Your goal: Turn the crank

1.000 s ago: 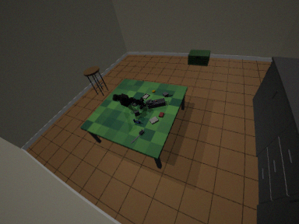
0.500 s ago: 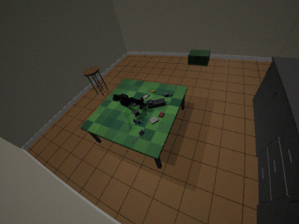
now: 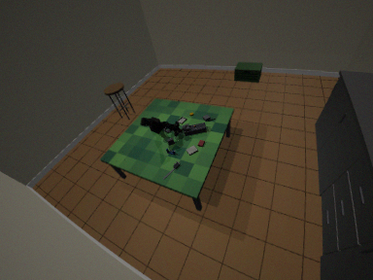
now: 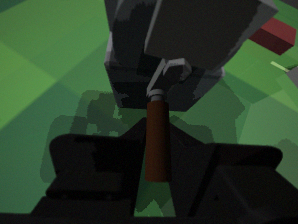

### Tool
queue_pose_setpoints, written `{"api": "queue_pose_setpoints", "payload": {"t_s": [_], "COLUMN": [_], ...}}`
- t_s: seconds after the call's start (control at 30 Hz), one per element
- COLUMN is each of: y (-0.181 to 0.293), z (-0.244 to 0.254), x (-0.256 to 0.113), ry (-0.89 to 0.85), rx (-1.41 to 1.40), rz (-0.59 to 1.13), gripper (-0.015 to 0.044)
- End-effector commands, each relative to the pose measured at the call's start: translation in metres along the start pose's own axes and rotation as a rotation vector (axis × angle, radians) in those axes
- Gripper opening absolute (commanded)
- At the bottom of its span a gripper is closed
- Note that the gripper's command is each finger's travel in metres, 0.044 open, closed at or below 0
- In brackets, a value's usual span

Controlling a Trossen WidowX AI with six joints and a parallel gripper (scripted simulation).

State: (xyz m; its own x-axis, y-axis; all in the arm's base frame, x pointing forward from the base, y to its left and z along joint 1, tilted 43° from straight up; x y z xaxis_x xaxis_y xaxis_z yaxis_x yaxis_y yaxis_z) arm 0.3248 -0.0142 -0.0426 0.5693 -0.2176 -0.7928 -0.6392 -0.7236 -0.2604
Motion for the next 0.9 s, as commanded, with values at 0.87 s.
{"api": "queue_pose_setpoints", "payload": {"t_s": [0.87], "y": [-0.011], "z": [0.023], "x": [-0.013], "ry": [-0.023], "rx": [-0.010], "rz": [-0.004], "gripper": [0.0000]}}
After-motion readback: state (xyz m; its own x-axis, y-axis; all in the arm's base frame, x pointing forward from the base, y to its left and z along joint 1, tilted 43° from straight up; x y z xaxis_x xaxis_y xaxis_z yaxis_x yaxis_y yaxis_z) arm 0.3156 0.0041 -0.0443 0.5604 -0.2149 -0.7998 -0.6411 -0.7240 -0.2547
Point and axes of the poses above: the point midway between the two fingers, 35 mm back from their tips, its own x axis out along the fingers, its own z axis across the jaws, y = z × x, the point moved 5 cm from there along -x, back along the fingers, and after that the axes turned 3 degrees about x, right-handed, at the moved point
